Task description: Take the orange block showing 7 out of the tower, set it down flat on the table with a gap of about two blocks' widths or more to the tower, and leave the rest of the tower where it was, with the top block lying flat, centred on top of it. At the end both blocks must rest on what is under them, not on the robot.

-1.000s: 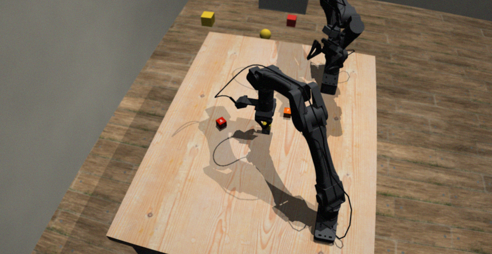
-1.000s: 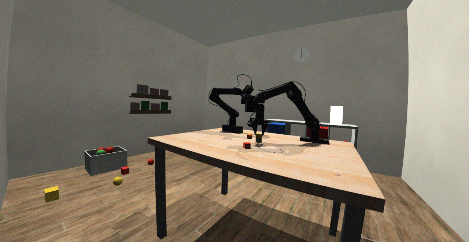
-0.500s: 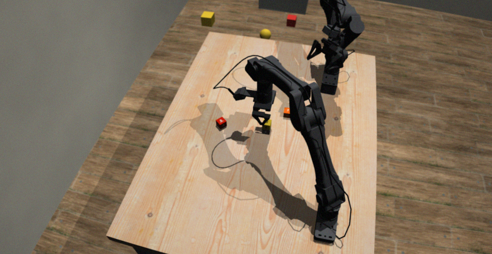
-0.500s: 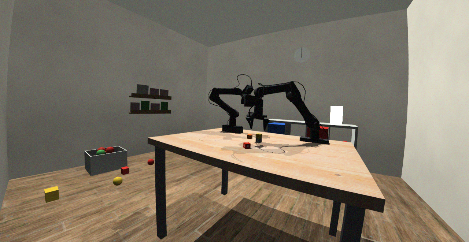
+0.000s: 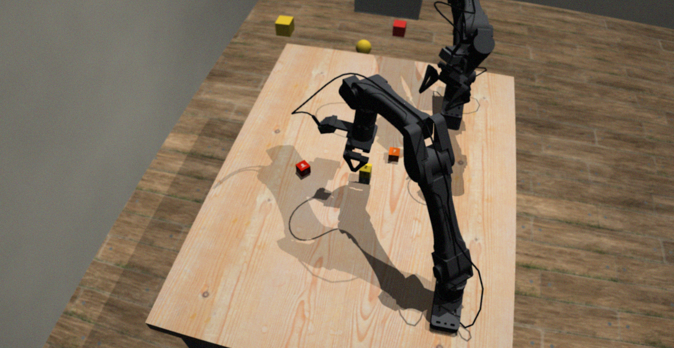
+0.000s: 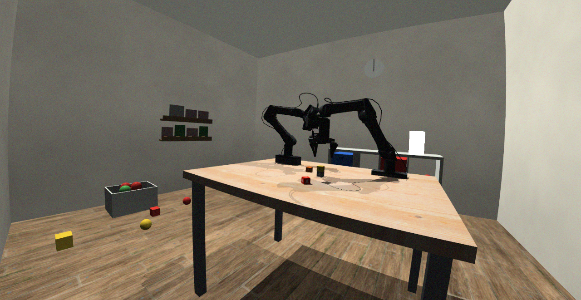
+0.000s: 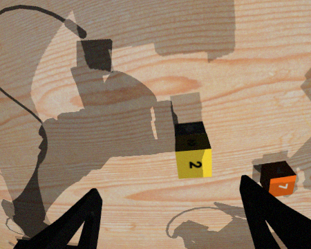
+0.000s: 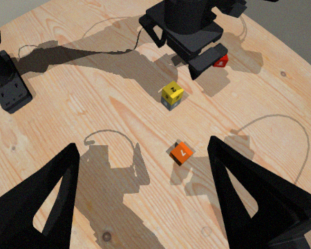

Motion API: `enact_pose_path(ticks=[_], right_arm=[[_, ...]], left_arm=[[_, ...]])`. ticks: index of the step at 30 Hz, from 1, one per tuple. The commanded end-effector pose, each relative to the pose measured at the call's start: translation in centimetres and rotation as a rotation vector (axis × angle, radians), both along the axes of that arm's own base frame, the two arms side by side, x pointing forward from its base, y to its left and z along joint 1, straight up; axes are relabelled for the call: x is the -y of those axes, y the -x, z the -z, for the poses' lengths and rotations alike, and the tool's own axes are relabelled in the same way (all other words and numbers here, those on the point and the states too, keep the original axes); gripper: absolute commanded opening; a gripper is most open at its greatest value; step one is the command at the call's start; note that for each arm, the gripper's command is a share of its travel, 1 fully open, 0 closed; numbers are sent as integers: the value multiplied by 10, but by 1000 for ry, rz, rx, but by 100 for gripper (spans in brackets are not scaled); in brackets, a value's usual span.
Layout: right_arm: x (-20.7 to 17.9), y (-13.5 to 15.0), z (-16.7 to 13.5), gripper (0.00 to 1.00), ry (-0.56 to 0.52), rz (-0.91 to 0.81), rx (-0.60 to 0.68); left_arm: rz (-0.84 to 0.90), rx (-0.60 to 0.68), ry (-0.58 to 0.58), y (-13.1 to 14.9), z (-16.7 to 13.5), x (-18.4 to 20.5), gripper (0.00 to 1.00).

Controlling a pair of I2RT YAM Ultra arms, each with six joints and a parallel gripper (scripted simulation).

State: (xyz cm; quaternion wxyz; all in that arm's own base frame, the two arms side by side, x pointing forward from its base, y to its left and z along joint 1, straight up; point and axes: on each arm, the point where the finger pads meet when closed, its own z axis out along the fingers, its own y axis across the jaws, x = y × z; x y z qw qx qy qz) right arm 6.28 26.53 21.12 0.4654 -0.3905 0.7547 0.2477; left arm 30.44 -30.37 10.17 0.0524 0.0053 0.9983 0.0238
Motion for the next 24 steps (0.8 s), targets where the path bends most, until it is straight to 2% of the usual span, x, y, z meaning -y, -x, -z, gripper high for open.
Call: enact_pose_path(ticks=[1,4,7,19,21,24], right_arm=[[-45,-3,6,100,57,-103,-36],[-51,-9,13,100,82,-95,-41],[-68,-24,30,100,132,-105,-60],[-104,-80,83,100,230,-145,-139],[-104,-80,83,100,230,-145,-139],[-111,-95,98,100,240,-167,-162]], left_arm=[[12,224,2,-26,-38,-33,100],[13,250,-2,-27,-44,-40,100],[19,389,21,-32,-82,-64,100],[48,808,48,-49,-177,-146,100],[48,808,48,-49,-177,-146,100],[76,938,75,-55,-206,-165,100]])
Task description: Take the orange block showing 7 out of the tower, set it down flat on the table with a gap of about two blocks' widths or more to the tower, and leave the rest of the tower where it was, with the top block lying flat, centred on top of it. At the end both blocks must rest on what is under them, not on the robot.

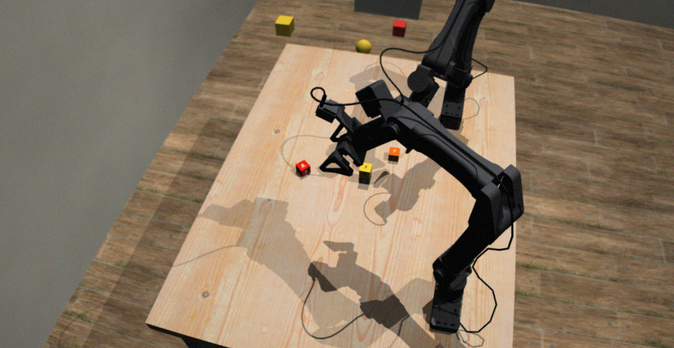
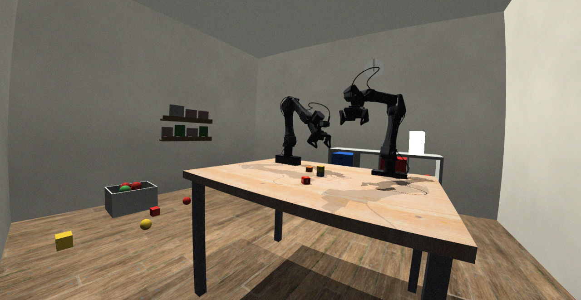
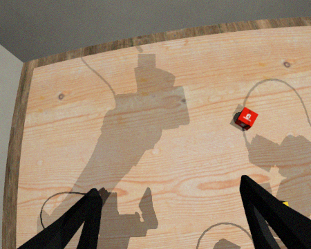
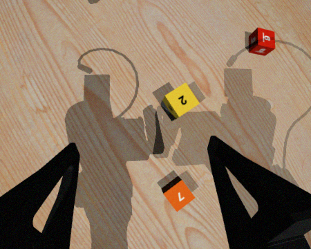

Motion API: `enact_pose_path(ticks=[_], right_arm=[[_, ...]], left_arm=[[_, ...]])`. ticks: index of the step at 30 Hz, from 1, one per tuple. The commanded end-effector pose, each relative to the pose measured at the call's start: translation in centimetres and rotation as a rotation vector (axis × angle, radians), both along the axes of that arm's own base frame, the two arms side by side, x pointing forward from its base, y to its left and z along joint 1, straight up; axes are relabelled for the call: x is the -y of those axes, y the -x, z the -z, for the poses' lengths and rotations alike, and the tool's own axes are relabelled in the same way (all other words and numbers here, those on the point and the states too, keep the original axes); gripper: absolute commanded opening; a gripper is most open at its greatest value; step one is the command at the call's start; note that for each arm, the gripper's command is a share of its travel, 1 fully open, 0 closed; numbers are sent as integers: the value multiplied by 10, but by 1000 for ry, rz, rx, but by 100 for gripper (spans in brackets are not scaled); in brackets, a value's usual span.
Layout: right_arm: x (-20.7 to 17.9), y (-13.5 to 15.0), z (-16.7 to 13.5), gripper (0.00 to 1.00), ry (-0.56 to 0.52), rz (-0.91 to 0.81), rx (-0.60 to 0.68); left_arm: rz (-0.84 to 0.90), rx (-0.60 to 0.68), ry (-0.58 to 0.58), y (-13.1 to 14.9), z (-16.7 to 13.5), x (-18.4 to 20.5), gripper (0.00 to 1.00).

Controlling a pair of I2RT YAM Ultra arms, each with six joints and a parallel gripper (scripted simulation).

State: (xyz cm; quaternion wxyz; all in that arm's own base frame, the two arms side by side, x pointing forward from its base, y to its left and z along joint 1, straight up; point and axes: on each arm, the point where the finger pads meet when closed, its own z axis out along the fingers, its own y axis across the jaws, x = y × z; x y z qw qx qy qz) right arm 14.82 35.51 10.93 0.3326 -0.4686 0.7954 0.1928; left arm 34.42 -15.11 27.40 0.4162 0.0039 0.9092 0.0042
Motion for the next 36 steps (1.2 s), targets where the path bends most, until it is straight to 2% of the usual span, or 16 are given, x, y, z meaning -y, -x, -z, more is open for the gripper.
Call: enact_pose_path(ticks=[1,12,14,21,28,36], right_arm=[[-23,-18,3,100,-38,-61,-27],[-22,-58,41,100,-8,-51,-85],[-22,-58,41,100,-8,-51,-85],[-17,-61,47,100,13,-26,-95],[-17,-61,47,100,13,-26,-95],[-17,-61,47,100,13,-26,-95]], left_arm=[[64,239,18,-17,-45,-24,100],[75,608,28,-26,-119,-97,100],[75,608,28,-26,-119,-97,100],[43,730,19,-31,-141,-134,100],[-3,721,10,-37,-135,-154,100],[-5,721,10,-37,-135,-154,100]])
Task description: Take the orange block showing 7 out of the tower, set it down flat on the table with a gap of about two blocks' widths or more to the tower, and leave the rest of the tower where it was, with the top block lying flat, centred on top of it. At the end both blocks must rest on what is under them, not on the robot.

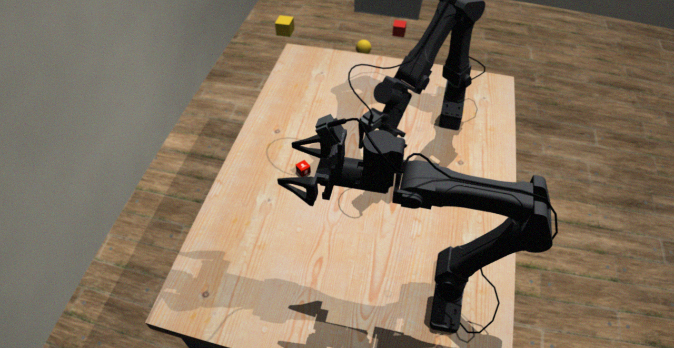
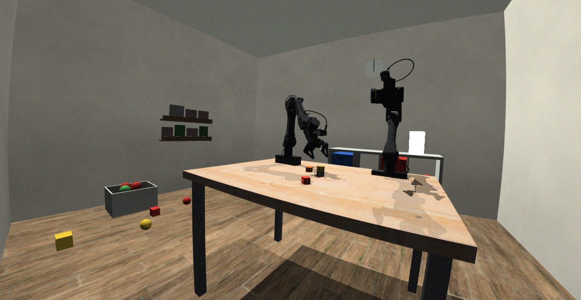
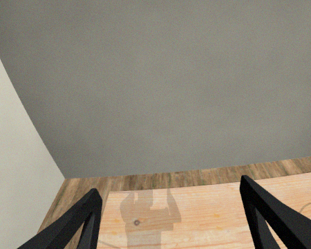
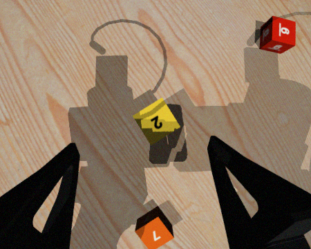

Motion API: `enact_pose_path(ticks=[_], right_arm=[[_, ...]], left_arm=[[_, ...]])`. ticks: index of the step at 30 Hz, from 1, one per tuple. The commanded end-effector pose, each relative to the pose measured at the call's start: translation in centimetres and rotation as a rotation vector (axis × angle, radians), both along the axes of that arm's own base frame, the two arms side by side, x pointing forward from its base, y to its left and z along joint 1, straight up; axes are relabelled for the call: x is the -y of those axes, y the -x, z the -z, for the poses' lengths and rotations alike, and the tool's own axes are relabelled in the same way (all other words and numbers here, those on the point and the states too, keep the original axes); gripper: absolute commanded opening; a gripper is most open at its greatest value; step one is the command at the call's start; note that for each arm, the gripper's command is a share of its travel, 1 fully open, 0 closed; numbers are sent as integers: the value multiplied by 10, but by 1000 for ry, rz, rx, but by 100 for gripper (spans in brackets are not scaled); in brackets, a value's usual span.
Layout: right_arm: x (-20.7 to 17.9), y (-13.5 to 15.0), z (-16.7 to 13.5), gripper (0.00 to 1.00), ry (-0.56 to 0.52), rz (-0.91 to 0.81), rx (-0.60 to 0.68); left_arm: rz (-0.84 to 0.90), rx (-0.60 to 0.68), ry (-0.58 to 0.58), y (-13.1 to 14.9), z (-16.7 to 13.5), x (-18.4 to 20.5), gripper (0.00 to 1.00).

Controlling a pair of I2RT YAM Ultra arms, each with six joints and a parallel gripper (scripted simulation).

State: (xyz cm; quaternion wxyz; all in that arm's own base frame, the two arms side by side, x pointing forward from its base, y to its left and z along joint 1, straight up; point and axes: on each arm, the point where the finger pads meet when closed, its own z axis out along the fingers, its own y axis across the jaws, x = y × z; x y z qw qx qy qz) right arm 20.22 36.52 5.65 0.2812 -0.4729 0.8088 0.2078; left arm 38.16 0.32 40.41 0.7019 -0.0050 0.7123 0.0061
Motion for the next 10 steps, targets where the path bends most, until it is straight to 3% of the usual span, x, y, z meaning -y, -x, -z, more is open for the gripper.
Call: enact_pose_path(ticks=[1,10], right_arm=[[-7,-7,-6,100,-20,-1,8],[-6,-3,-6,100,-18,-7,7]], left_arm=[[10,23,1,1,-5,0,100],[16,32,1,1,-10,2,100]])
